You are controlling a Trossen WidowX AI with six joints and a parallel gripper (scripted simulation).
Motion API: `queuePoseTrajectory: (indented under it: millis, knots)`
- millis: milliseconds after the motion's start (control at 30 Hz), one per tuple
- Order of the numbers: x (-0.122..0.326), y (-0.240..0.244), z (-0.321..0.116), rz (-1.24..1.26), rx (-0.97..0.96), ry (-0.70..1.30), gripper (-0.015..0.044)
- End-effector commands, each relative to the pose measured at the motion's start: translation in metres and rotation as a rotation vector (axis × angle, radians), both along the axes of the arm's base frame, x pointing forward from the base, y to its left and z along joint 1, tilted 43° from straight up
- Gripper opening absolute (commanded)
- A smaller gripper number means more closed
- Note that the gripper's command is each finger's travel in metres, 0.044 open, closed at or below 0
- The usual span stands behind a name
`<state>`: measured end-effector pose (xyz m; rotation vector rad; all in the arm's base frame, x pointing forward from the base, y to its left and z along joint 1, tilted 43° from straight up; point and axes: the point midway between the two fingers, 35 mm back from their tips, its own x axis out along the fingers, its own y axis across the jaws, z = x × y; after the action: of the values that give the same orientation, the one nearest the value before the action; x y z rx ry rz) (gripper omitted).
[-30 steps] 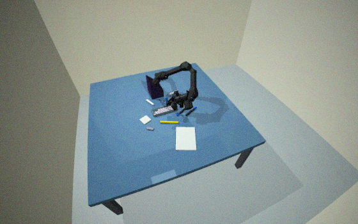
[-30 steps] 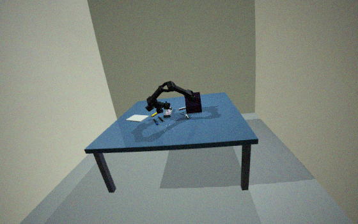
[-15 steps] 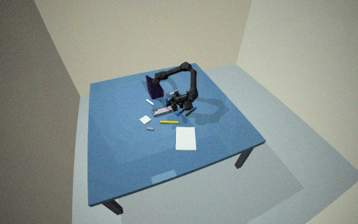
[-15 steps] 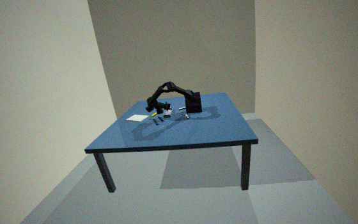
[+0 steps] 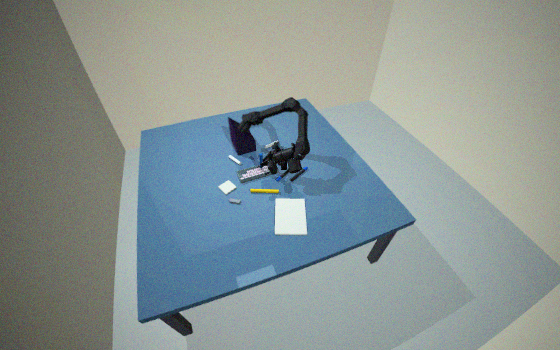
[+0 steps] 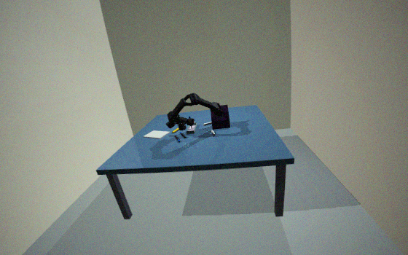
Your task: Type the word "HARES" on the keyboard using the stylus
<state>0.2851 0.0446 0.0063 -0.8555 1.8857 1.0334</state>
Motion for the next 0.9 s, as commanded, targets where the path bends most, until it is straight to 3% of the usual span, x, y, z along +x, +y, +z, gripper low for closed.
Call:
queuePoseTrajectory:
  millis: [0,567,867]
  knots:
    - [0.000,0.002,-0.002,-0.007,0.002,-0.001,0.0081]
    - [0.000,0.002,-0.001,-0.007,0.002,-0.001,0.0081]
    - [-0.002,-0.023,0.026,-0.007,0.001,-0.001,0.0081]
